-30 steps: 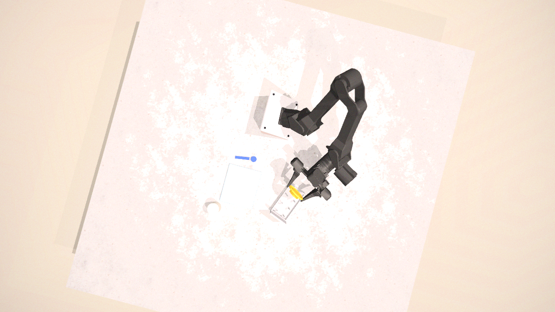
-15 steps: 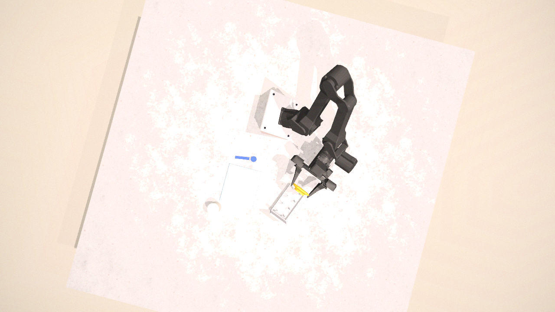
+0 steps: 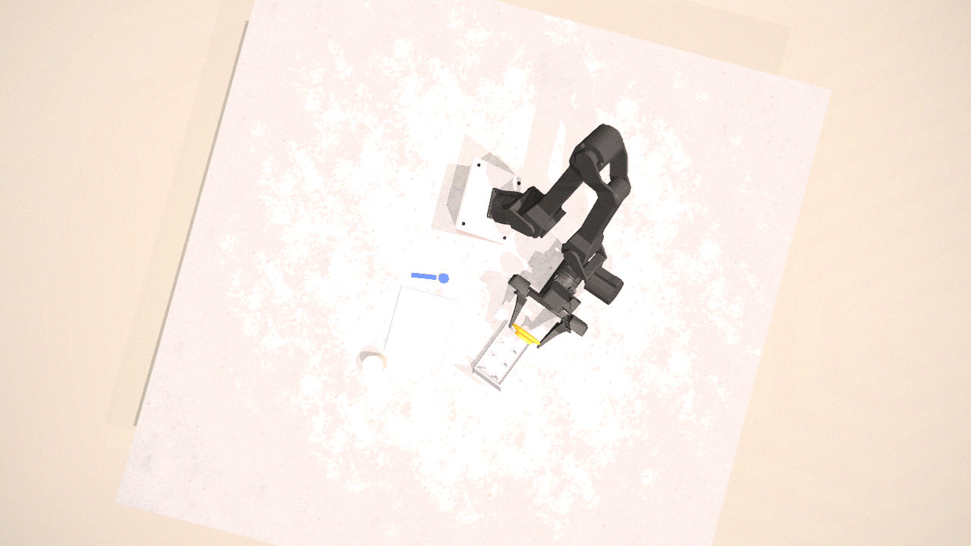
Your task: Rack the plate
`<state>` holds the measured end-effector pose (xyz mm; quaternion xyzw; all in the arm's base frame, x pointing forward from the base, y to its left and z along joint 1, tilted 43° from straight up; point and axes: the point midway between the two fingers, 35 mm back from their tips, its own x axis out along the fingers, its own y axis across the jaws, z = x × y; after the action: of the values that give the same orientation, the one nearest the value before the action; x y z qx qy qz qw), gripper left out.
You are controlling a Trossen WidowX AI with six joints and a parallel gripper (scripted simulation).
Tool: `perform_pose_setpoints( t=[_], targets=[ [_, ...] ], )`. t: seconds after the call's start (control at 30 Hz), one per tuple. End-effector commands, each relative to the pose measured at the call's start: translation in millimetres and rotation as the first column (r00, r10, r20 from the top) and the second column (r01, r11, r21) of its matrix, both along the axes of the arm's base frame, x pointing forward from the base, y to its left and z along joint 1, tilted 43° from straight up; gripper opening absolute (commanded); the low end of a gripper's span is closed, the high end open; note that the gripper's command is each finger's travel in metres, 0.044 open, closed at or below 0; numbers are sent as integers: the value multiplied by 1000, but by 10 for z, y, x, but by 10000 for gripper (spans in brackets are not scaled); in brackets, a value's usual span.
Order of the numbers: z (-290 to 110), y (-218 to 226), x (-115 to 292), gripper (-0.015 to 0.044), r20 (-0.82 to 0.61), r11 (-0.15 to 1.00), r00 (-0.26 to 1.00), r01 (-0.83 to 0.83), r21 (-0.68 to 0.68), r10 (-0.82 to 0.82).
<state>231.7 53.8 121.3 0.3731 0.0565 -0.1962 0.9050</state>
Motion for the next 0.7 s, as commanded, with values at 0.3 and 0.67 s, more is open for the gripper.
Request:
perform_pose_setpoints(
  t=[0.3,0.67],
  targets=[
    [-162,58,121,0,-1,1000,1000,0,-1,0],
    [-228,28,233,0,5,1000,1000,-2,6,2]
  ],
)
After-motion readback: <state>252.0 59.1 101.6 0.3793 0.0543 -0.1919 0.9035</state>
